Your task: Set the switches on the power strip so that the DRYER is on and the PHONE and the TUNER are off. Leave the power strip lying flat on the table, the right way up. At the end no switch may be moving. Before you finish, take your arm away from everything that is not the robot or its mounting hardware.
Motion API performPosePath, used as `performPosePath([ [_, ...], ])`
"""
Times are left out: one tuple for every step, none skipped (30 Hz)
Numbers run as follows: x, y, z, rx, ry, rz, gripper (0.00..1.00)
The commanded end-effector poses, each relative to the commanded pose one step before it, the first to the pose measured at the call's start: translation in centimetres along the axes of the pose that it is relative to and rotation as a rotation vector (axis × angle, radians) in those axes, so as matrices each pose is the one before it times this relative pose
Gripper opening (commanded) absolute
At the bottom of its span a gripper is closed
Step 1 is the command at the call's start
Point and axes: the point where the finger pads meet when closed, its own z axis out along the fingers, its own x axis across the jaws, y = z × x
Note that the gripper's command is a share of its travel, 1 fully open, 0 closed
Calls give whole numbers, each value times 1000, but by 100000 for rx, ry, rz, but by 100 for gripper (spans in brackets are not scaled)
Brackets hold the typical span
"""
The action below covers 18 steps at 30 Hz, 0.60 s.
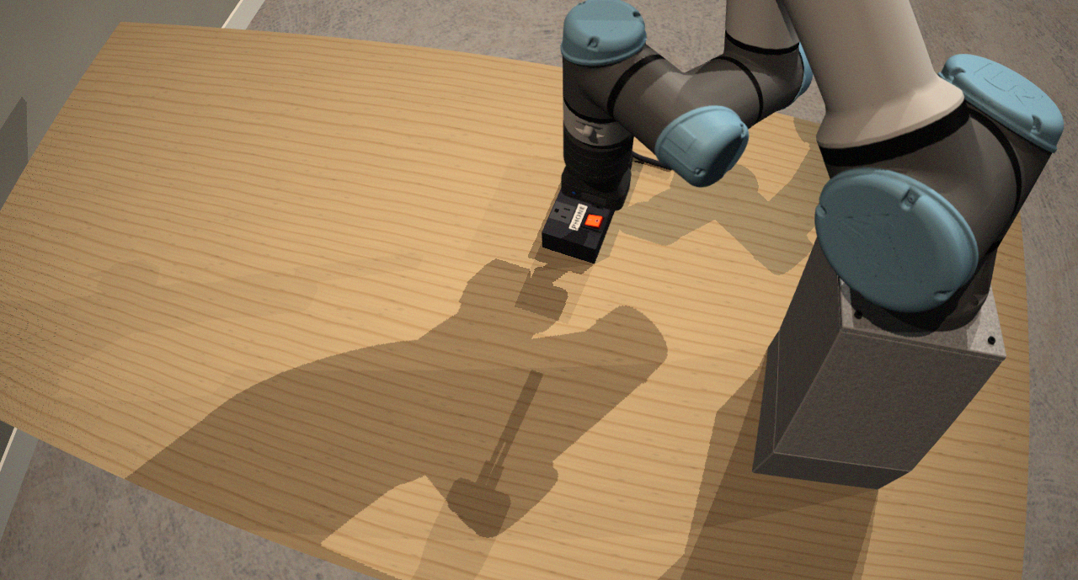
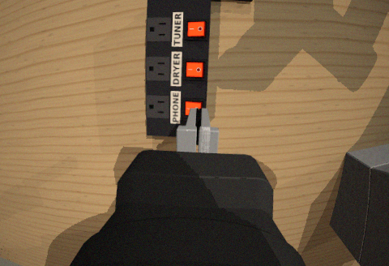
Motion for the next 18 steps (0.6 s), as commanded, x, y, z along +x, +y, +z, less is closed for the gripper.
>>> performPosePath([
  [-30,-8,151,44,-87,14,0],
  [-1,1,64,2,3,3,0],
  [0,1,71,2,3,4,0],
  [0,0,0,0,0,0,0],
  [0,0,0,0,0,0,0],
  [-1,1,78,1,2,3,0],
  [-2,1,84,0,0,0,0],
  [-1,1,91,0,0,0,0],
  [-1,1,97,0,0,0,0],
  [-1,2,102,0,0,0,0],
  [-1,2,108,0,0,0,0],
  [-2,1,113,0,0,0,0],
  [-2,1,118,0,0,0,0],
  [-1,2,122,0,0,0,0],
  [-1,2,126,0,0,0,0],
  [-2,1,129,0,0,0,0],
  [-2,2,132,0,0,0,0],
  [-1,2,134,0,0,0,0],
])
